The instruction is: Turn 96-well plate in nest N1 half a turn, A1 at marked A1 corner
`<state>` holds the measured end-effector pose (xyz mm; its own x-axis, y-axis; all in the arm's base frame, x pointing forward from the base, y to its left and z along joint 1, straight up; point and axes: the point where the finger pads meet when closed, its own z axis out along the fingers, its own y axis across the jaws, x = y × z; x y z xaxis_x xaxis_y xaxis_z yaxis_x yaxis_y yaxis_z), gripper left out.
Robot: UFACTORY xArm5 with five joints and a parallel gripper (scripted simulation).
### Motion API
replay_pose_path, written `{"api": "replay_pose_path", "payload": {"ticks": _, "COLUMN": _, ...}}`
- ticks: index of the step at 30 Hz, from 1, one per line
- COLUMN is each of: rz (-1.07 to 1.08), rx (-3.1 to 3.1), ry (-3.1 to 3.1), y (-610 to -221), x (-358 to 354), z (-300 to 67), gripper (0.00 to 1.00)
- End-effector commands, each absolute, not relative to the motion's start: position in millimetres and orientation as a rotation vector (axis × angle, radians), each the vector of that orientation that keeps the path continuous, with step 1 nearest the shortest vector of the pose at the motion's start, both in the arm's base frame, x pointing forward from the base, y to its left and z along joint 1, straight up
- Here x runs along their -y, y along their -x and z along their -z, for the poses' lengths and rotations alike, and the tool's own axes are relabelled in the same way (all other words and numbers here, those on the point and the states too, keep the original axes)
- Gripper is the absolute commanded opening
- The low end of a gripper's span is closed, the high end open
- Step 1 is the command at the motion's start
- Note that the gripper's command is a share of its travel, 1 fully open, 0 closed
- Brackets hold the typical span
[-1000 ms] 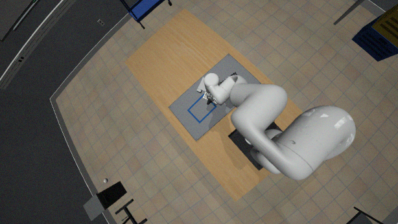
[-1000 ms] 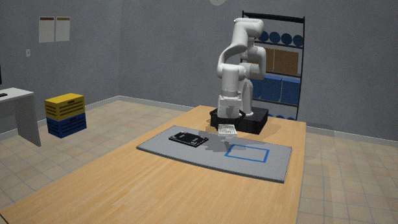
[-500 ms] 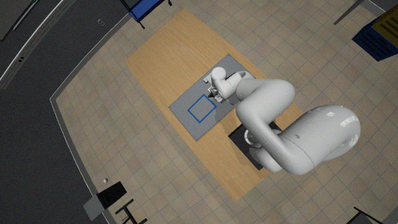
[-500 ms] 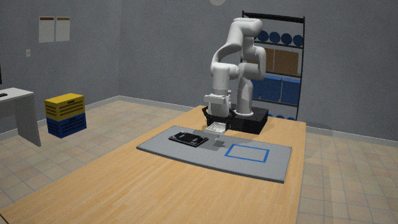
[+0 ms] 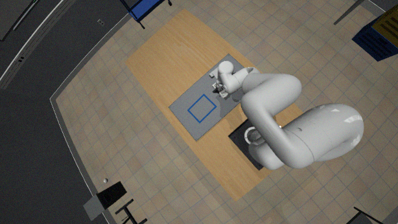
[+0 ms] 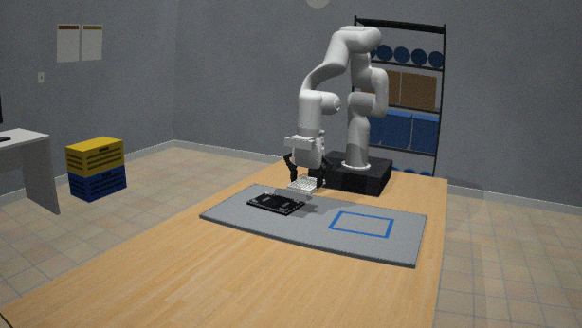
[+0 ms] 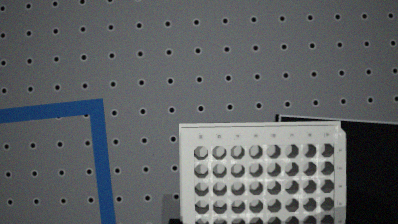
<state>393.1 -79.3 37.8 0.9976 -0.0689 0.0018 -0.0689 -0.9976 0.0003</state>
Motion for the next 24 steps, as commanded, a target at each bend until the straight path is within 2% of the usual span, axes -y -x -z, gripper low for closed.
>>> {"api": "replay_pose_path", "payload": {"ticks": 1, "rz": -0.008, "rx": 0.108, "ry": -3.138, "y": -393.7, "x": 92.7, "z": -39.5, "gripper": 0.00}}
{"api": "replay_pose_path", "payload": {"ticks": 24, "rz": -0.008, "rx": 0.108, "ry": -3.138, "y": -389.3, "x": 159.3, "z": -42.2, "gripper": 0.00}}
